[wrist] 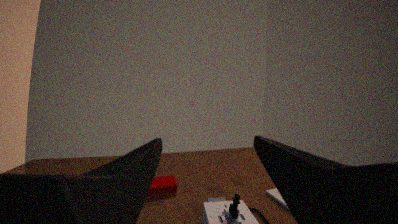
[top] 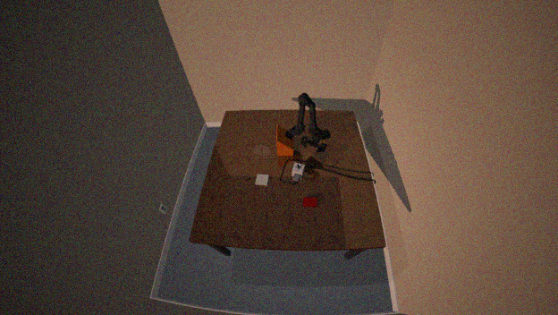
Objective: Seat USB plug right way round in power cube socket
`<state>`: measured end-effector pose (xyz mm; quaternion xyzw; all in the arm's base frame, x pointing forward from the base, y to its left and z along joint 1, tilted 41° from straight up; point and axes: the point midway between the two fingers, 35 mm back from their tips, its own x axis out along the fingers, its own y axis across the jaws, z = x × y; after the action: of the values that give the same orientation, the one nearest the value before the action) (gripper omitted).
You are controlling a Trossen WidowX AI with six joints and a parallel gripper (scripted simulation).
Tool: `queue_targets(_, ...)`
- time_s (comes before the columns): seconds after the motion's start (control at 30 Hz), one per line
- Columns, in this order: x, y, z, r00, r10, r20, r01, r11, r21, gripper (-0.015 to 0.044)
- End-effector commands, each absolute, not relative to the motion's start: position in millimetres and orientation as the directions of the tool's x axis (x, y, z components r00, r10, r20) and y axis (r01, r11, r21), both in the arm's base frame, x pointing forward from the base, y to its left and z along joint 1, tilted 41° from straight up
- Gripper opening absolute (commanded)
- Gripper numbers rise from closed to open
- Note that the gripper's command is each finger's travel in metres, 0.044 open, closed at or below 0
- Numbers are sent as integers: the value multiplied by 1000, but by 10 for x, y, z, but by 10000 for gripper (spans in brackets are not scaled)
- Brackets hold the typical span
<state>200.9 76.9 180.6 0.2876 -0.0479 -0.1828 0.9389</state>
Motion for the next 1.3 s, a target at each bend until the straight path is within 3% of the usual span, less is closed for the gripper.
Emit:
queue_targets(0.0, 2017, 773, 1806, 929, -369, -17, 317, 773, 549, 426)
queue_targets(0.1, 2138, 823, 1802, 936, -349, -48, 337, 844, 417, 440)
queue_targets(0.27, 2563, 901, 1671, 929, -294, -227, 280, 956, -89, 440)
queue_targets(0.4, 2843, 876, 1432, 856, -231, -463, -2, 893, -449, 440)
queue_targets(0.5, 2954, 817, 1247, 742, -164, -650, -306, 780, -546, 440)
queue_targets(0.6, 2997, 755, 1115, 593, -70, -802, -589, 642, -491, 440)
queue_targets(0.73, 2967, 576, 903, 340, 58, -939, -838, 471, -275, 440)
queue_targets(0.83, 2898, 463, 802, 142, 218, -966, -938, 340, -61, 440)
queue_targets(0.93, 2842, 401, 818, -18, 454, -891, -974, 193, 118, 440)
queue_targets(1.07, 2870, 300, 894, -56, 649, -759, -979, 112, 168, 440)
queue_targets(1.27, 2872, 294, 897, -55, 656, -753, -980, 110, 168, 440)
